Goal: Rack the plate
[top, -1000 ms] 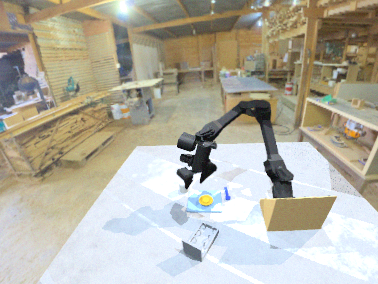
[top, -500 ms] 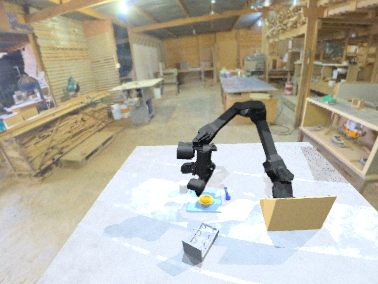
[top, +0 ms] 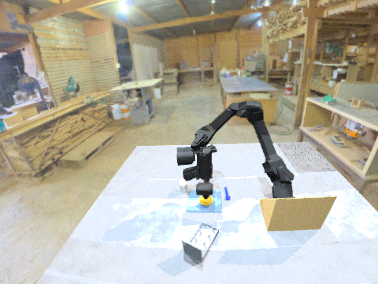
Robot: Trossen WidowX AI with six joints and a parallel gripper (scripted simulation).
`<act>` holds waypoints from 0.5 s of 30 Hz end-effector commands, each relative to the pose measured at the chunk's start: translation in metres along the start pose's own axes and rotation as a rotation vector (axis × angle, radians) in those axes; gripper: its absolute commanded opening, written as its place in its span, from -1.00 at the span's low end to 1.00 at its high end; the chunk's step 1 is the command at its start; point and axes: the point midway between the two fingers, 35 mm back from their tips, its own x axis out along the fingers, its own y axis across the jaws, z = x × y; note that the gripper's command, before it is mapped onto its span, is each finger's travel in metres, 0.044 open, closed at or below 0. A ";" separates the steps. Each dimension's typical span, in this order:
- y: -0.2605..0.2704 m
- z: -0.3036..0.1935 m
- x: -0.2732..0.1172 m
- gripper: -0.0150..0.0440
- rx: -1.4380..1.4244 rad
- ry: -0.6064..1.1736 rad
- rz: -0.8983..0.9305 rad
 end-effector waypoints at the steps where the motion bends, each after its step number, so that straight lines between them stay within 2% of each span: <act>1: 0.000 0.000 0.003 0.86 -0.015 0.005 -0.007; 15: 0.000 0.002 0.026 0.86 -0.015 0.005 -0.006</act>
